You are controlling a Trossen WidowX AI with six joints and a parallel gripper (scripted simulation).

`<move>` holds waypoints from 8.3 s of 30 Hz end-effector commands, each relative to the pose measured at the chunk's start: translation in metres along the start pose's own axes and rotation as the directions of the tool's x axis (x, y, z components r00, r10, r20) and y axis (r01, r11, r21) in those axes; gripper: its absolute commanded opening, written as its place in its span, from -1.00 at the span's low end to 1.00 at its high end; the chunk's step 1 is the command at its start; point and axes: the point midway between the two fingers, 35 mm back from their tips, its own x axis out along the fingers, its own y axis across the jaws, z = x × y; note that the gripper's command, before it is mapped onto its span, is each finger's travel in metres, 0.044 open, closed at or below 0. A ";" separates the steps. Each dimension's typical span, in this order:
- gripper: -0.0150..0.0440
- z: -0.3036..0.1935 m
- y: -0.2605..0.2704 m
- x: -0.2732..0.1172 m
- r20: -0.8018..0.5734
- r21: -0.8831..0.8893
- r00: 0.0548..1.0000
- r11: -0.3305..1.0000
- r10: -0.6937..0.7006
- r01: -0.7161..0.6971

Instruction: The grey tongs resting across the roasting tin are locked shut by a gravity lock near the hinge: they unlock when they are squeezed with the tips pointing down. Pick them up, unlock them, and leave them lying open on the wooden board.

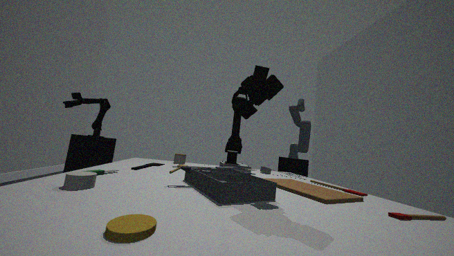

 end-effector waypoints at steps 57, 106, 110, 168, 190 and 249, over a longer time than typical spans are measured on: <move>0.39 -0.010 -0.288 0.058 -0.424 0.288 0.860 0.858 -0.284 0.425; -0.35 -0.029 -0.297 0.091 -0.422 0.289 0.864 0.863 -0.274 0.414; -0.57 -0.029 -0.297 0.091 -0.422 0.289 0.864 0.863 -0.274 0.414; -1.00 0.010 -0.246 0.055 -0.512 0.066 0.568 0.630 -0.644 0.774; -1.00 -0.025 -0.210 0.061 -0.518 -0.100 0.545 0.679 -0.660 0.727; -1.00 -0.304 -0.044 -0.026 -0.546 -0.809 0.533 0.572 -0.646 -0.137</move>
